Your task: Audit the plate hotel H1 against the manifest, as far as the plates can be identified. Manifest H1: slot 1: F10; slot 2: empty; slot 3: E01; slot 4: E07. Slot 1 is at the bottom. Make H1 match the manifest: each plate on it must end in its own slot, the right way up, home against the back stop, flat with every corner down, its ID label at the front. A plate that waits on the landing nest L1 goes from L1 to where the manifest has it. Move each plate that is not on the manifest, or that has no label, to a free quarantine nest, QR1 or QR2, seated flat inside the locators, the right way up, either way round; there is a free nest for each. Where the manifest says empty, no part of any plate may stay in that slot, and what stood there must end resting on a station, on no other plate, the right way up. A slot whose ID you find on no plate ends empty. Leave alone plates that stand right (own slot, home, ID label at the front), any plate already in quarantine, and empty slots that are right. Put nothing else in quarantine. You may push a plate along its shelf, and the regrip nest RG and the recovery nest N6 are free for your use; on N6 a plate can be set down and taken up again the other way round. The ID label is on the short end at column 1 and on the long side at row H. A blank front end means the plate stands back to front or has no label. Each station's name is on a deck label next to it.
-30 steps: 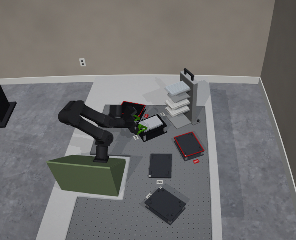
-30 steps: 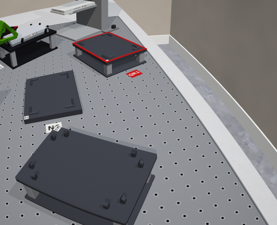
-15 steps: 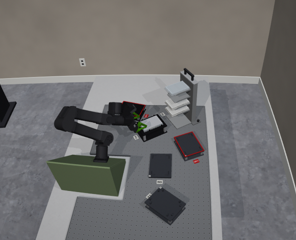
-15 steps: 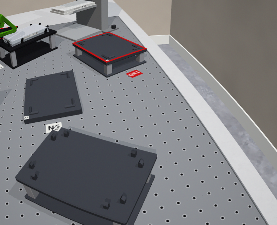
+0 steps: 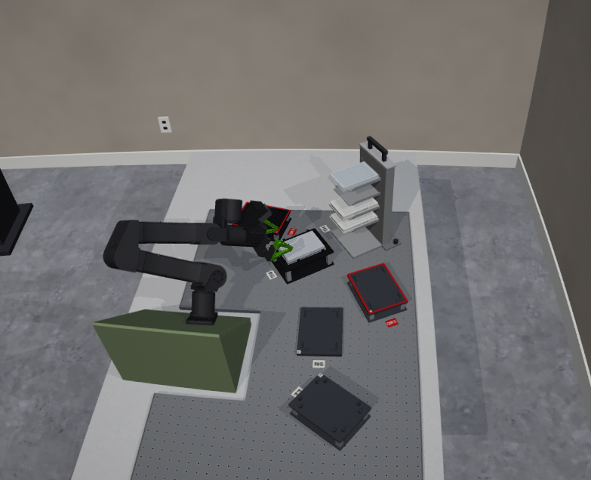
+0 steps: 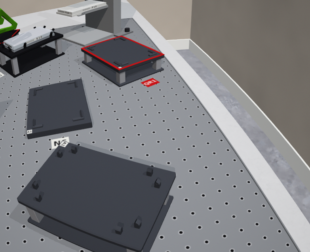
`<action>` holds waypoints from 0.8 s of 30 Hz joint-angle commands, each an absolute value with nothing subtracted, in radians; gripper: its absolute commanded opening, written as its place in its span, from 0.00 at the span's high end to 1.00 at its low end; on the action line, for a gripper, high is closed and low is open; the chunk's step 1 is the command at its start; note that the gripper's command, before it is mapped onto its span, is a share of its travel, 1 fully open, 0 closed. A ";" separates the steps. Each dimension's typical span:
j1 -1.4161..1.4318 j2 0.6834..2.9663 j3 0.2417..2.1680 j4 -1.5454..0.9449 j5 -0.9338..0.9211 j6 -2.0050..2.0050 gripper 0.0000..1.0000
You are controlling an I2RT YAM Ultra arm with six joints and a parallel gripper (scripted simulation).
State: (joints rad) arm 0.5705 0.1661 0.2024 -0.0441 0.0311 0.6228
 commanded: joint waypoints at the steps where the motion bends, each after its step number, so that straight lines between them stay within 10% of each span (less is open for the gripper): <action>1: 0.538 0.144 0.232 -0.090 -0.012 0.622 0.00; 24: 0.172 0.496 0.497 -0.229 -0.508 0.521 0.00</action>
